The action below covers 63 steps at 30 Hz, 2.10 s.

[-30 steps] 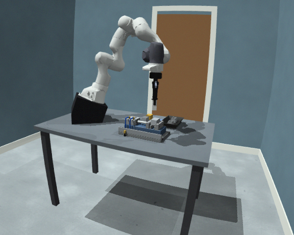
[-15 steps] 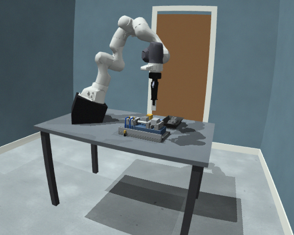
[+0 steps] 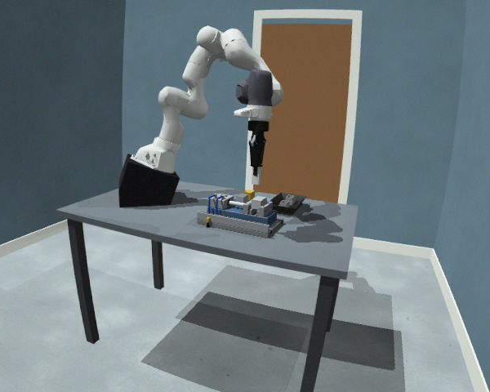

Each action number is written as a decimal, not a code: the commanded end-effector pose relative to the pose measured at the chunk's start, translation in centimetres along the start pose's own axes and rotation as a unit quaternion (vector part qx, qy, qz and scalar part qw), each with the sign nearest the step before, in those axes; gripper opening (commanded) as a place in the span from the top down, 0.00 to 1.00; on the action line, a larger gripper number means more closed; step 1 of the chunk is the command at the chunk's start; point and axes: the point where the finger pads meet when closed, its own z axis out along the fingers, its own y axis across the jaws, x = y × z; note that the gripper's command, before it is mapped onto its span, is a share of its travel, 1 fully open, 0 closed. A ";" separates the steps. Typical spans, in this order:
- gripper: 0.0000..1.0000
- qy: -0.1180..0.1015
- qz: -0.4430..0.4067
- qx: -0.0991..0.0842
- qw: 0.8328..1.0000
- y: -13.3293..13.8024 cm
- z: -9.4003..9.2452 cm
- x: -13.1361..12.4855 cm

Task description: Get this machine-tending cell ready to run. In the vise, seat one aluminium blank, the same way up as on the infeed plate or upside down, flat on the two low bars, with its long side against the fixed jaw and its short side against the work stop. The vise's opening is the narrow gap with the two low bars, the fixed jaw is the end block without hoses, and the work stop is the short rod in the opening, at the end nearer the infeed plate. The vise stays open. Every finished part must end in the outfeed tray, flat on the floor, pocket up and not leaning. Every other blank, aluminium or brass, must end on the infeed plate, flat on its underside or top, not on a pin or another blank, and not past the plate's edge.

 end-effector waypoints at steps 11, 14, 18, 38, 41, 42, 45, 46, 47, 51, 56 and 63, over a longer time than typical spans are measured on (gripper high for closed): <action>1.00 0.004 0.025 0.000 1.000 0.1 0.1 0.1; 1.00 0.004 0.025 0.000 1.000 0.1 0.1 0.1; 1.00 0.004 0.025 0.000 1.000 0.1 0.1 0.1; 1.00 0.004 0.025 0.000 1.000 0.1 0.4 0.1; 1.00 0.004 0.025 0.000 1.000 0.1 0.6 0.1; 1.00 0.004 0.025 0.000 1.000 0.1 0.7 0.1; 1.00 0.004 0.025 0.000 1.000 0.1 1.1 0.1; 1.00 0.004 0.025 0.000 1.000 0.1 1.3 0.0; 1.00 0.004 0.025 0.000 1.000 0.1 1.4 0.0; 1.00 0.004 0.025 0.000 1.000 0.1 2.1 0.0; 1.00 0.004 0.025 0.000 1.000 0.1 2.7 0.0; 1.00 0.004 0.025 0.000 1.000 0.1 4.0 0.0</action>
